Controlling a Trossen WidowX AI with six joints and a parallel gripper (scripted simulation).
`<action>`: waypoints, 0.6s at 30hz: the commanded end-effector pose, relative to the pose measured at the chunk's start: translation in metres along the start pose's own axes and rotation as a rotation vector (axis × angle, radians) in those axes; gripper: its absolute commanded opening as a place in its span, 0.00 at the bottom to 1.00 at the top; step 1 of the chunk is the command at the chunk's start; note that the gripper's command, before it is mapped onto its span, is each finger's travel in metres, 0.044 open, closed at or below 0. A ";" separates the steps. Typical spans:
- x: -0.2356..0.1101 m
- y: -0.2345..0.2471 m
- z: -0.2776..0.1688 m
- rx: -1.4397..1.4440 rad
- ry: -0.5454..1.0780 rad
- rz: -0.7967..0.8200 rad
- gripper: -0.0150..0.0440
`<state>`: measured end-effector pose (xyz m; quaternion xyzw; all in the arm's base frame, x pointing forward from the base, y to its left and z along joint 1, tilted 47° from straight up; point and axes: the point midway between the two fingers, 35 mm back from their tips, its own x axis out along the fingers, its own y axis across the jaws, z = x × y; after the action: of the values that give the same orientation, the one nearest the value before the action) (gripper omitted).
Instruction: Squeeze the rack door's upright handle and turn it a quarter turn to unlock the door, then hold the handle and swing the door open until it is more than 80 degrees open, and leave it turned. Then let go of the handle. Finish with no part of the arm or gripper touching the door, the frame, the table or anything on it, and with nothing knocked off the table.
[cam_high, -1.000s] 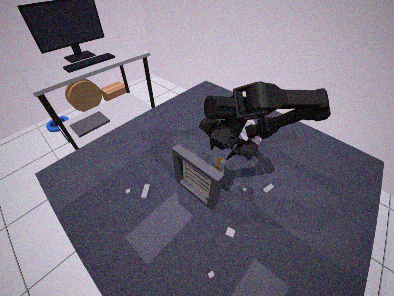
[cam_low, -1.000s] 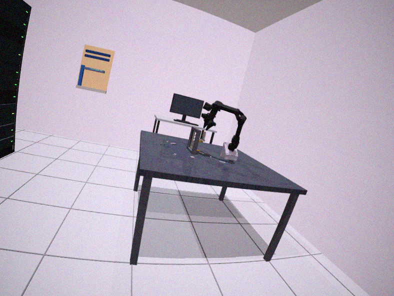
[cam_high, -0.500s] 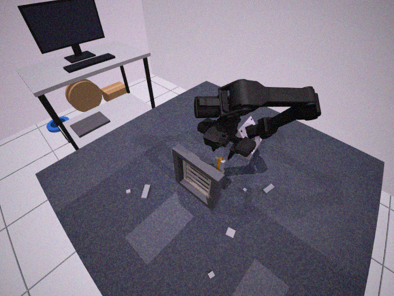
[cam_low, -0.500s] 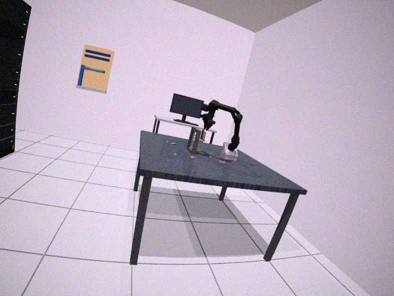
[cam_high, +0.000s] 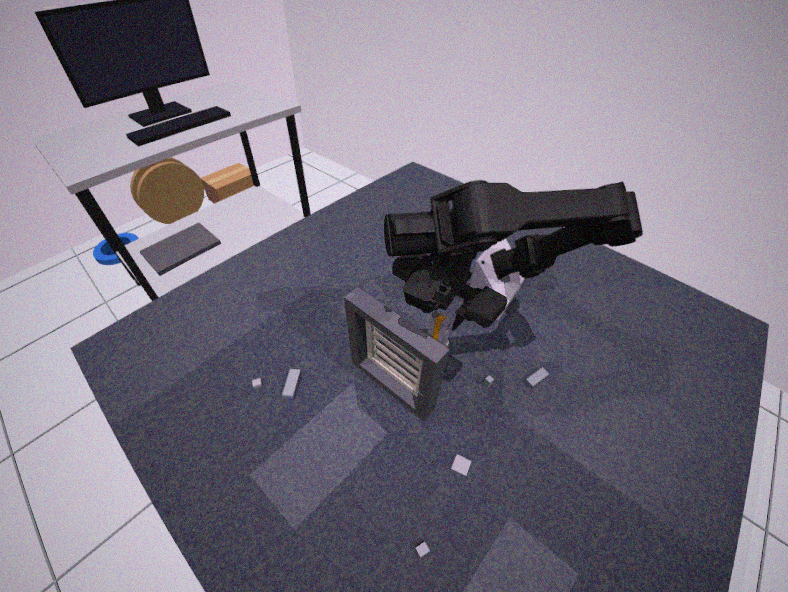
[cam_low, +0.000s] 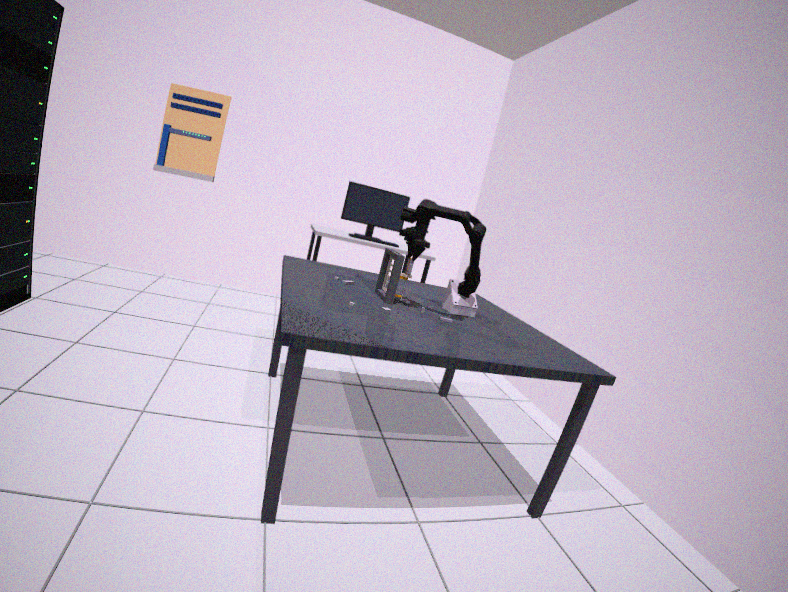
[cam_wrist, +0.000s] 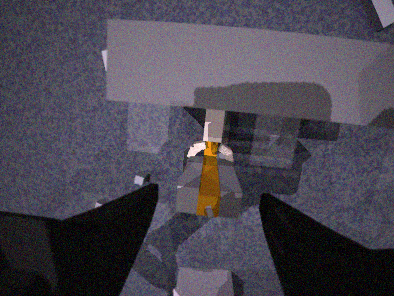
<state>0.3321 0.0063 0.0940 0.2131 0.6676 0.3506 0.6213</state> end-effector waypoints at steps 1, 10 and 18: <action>0.008 0.000 -0.001 0.010 0.015 0.000 0.75; 0.022 0.000 -0.002 0.015 0.039 -0.006 0.75; 0.035 0.000 -0.003 0.019 0.059 -0.011 0.75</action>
<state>0.3272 0.0279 0.0747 0.2058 0.6839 0.3496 0.6064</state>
